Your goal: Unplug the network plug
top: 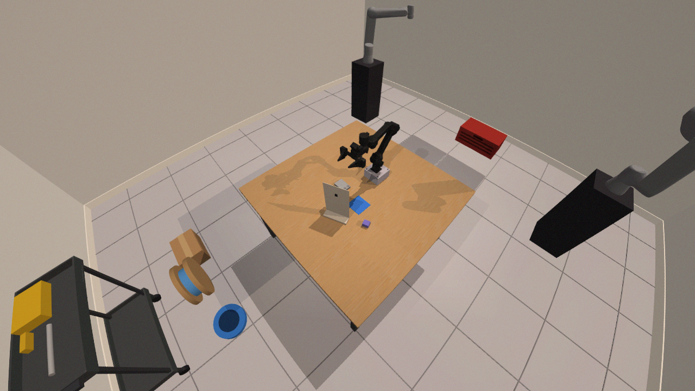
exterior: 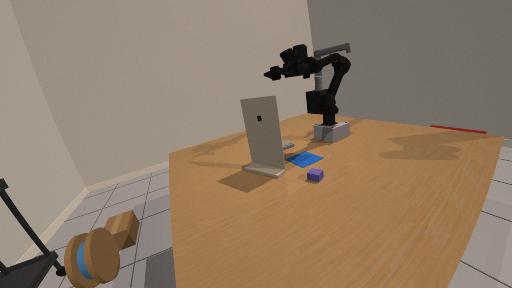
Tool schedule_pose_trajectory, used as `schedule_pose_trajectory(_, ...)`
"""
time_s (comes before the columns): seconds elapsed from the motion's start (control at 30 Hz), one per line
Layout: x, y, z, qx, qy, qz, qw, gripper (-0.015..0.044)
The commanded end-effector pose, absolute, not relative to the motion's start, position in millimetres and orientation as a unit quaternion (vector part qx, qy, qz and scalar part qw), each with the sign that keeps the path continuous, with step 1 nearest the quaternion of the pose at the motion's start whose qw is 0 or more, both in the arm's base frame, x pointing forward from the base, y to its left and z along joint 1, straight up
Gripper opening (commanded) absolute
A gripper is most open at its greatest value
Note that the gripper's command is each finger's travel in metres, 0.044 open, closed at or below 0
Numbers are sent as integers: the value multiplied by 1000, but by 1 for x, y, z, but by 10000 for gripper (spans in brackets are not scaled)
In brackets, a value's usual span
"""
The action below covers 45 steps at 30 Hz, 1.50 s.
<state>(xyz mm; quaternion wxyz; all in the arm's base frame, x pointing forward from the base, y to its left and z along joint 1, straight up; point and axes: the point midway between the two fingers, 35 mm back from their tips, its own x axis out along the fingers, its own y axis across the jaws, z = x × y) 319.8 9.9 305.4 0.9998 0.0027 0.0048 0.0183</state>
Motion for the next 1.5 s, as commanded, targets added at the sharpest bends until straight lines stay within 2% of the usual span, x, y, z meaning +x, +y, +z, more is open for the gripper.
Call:
schedule_pose_trajectory(0.0,320,10,305,6,5,19,1000,374)
schedule_pose_trajectory(0.27,341,7,278,132,12,67,989,164)
schedule_pose_trajectory(0.3,343,6,275,149,14,73,986,156)
schedule_pose_trajectory(0.87,350,-9,207,422,79,168,887,156)
schedule_pose_trajectory(1.47,305,-19,142,653,206,220,695,156)
